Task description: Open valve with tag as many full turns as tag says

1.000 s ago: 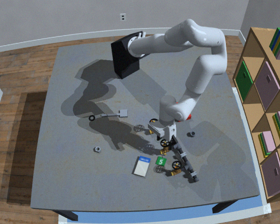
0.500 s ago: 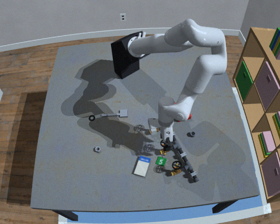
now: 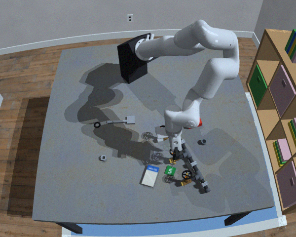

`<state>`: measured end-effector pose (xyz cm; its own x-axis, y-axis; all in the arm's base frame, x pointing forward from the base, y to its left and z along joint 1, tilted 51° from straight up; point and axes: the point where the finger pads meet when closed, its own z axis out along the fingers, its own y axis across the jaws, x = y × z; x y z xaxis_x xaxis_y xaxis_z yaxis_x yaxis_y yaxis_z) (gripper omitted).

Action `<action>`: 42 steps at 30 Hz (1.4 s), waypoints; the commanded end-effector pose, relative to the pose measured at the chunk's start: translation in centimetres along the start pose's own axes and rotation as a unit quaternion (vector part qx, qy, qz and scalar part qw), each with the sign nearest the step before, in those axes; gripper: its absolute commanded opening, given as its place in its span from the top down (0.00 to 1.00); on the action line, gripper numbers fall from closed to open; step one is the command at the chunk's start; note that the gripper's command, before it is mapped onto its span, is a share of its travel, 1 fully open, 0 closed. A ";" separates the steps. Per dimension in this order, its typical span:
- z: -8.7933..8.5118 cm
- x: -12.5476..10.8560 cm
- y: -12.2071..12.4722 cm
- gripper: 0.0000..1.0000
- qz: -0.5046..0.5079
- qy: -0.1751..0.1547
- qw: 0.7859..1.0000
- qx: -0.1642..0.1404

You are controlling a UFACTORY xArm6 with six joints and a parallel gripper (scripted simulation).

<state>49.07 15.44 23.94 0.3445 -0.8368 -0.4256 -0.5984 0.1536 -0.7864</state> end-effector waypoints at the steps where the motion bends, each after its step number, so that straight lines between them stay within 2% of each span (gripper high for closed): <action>1: 0.0 0.0 -0.1 1.00 0.000 -0.001 1.000 0.000; 30: 0.0 0.0 -0.1 1.00 -0.008 -0.001 1.000 0.000; 36: 0.0 0.0 -0.1 1.00 -0.048 -0.001 0.999 0.000; 42: 0.0 0.0 -0.1 1.00 -0.130 -0.001 0.991 0.000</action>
<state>49.07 15.44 23.95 0.4340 -0.8486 -0.3024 -0.5440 0.0207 -0.8388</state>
